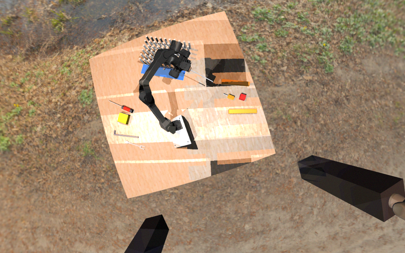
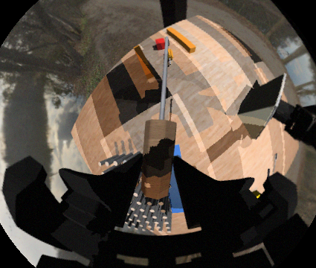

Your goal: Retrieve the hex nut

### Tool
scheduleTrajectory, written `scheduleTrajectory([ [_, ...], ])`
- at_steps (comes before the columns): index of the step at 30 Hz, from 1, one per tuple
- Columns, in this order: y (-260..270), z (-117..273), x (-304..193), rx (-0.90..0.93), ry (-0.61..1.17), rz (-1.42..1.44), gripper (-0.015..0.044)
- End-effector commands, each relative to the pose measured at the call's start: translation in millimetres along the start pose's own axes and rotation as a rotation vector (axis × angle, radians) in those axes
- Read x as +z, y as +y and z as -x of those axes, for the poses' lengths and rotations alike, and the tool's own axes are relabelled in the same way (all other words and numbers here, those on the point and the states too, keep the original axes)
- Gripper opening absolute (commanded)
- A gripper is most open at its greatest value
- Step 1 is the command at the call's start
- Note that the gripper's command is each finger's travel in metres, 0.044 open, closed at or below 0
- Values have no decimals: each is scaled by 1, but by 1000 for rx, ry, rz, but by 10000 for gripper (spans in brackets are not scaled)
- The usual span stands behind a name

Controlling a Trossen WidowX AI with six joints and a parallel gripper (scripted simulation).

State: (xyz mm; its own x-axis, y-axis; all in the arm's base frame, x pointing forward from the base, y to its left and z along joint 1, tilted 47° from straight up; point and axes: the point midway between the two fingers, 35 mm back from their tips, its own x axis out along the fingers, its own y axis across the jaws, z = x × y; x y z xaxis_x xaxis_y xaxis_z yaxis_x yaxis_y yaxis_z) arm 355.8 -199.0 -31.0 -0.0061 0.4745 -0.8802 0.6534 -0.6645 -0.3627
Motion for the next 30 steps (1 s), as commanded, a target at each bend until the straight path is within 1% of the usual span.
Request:
scheduleTrajectory([
  [1, 14, -7, 18, -13, -38, -120, 0],
  [23, 51, -57, 100, -77, -226, -658, 0],
  [30, 51, -59, 102, -78, -232, -674, 0],
])
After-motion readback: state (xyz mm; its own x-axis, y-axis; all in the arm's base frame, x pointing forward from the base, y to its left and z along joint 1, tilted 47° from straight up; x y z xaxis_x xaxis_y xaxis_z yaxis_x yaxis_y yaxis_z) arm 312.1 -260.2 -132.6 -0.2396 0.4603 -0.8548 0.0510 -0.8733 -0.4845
